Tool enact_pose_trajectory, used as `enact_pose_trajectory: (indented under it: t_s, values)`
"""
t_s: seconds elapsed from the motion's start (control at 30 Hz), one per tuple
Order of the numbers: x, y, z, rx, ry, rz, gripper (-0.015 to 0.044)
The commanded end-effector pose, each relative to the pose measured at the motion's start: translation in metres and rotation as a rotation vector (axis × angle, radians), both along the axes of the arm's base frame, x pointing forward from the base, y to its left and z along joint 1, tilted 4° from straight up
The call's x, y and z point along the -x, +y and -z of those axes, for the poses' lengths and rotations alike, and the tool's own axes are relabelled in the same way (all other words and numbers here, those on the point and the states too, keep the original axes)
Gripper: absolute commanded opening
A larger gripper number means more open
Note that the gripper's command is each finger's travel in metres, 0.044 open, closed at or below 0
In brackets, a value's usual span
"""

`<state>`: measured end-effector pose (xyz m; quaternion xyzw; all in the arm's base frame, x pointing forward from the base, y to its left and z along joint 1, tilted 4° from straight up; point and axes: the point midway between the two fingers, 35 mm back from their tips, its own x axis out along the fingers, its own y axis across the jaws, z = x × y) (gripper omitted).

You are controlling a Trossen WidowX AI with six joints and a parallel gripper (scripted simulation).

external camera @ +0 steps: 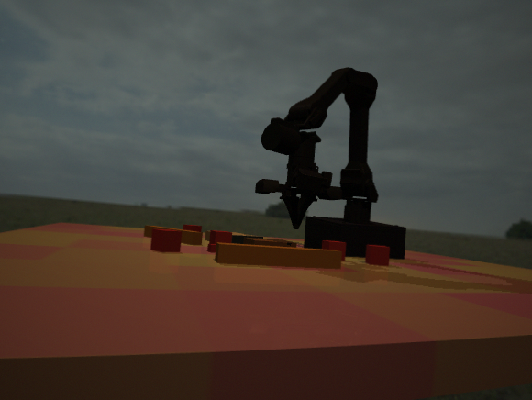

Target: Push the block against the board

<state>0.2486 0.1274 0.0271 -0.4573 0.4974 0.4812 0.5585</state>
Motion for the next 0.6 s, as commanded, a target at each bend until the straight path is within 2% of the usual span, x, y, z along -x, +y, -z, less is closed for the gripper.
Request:
enact_pose_trajectory:
  t_s: [0.0,0.07,0.2,0.57]
  values:
    - [0.003,-0.003,0.001,0.002,-0.006,-0.038,0.0000]
    - [0.003,-0.003,0.004,0.002,-0.006,-0.039,0.0000]
    - [0.002,-0.001,0.053,0.003,-0.007,-0.057,0.0000]
    - [0.002,-0.007,0.056,0.004,-0.007,-0.058,0.0000]
